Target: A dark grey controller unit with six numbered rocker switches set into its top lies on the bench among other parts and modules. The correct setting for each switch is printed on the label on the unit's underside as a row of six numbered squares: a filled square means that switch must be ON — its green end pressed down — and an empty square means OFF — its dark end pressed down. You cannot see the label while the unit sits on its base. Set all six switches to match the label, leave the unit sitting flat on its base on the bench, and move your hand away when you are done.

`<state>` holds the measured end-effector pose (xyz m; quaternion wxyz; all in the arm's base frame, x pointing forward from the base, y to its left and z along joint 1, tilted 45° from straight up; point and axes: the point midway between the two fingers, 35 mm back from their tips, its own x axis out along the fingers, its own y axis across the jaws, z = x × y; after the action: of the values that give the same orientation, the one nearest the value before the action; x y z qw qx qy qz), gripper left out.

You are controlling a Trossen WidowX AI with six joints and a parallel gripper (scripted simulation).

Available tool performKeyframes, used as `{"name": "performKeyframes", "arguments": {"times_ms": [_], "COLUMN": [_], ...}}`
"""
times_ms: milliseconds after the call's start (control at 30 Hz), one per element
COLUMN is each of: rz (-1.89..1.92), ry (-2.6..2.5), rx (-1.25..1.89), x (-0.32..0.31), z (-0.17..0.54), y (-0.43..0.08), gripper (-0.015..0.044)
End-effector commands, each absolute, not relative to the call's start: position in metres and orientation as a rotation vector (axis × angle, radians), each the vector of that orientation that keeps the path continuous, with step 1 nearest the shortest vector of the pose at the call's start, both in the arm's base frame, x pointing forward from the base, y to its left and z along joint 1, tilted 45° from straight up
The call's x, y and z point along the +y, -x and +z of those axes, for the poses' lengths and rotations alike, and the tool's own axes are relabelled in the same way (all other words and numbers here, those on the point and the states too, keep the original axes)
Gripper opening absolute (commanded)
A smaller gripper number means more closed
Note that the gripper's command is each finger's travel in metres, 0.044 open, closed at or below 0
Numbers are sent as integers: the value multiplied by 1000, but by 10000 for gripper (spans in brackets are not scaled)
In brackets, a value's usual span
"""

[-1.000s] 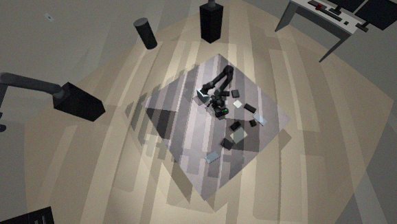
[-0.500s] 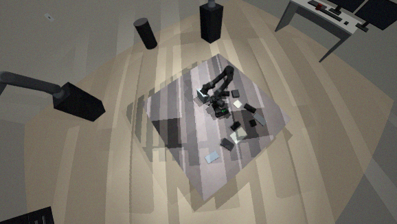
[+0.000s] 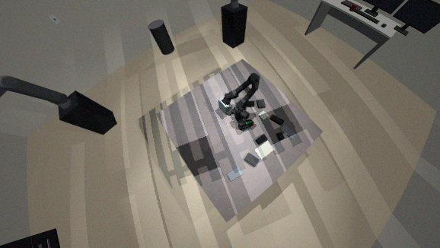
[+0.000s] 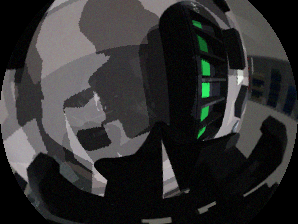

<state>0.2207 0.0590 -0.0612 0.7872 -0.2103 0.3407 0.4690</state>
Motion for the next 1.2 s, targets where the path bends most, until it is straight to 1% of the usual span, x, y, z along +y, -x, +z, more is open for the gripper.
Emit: {"name": "performKeyframes", "arguments": {"times_ms": [0,1167], "rz": [1008,1007], "ry": [462,463], "rx": [731,729], "x": [58,47], "z": [-61,-69], "y": [-225,-253], "gripper": [0,0]}}
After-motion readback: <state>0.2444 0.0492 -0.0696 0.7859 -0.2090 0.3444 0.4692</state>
